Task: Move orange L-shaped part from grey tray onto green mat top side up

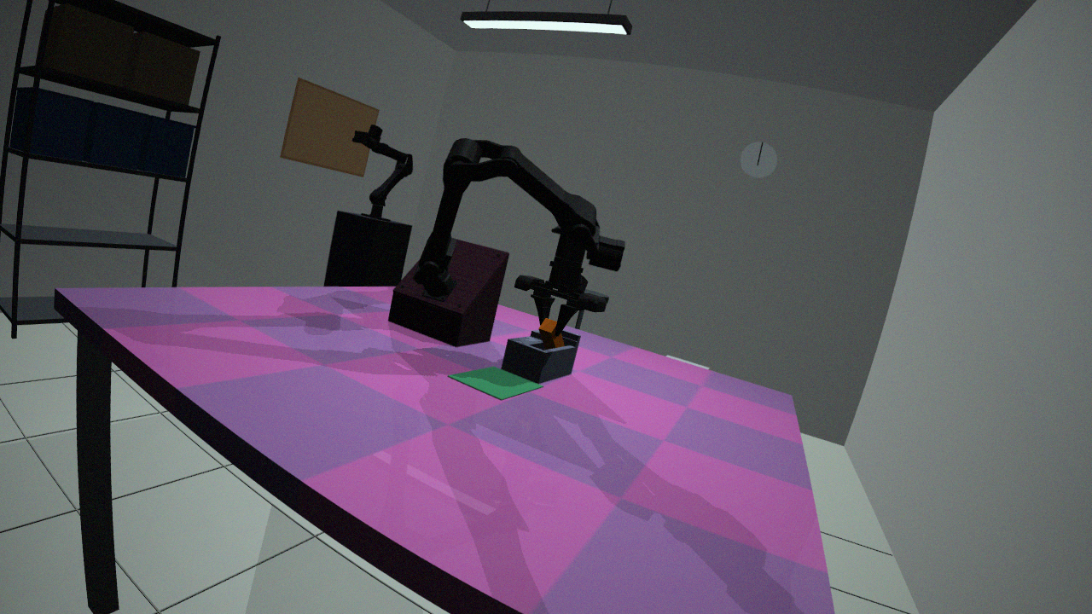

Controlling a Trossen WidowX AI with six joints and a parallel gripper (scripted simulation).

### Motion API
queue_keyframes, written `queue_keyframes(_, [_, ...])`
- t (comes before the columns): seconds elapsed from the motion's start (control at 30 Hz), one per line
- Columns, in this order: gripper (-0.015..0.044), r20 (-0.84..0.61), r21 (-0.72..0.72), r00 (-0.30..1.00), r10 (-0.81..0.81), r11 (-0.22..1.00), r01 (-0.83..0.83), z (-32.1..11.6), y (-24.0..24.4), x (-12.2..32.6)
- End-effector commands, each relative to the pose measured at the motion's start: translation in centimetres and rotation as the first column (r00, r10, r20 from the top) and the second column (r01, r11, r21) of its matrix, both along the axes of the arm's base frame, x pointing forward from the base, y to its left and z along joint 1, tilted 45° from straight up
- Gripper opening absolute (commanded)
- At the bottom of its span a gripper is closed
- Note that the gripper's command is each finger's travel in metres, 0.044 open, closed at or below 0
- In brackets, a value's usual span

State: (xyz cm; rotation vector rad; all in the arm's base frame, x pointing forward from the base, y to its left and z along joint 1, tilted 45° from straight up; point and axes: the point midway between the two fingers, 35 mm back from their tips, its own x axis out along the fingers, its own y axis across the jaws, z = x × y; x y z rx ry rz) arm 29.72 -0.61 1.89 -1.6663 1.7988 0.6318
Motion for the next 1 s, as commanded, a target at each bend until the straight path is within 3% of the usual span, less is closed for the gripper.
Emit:
queue_keyframes(0.0, [0.0000, 0.012, 0.008, 1.000, -0.001, 1.000, 0.001, 0.7, 0.8, 0.2])
queue_keyframes(0.97, [0.0000, 0.011, 0.009, 1.000, 0.000, 1.000, 0.000, 3.8, 4.0, 0.3])
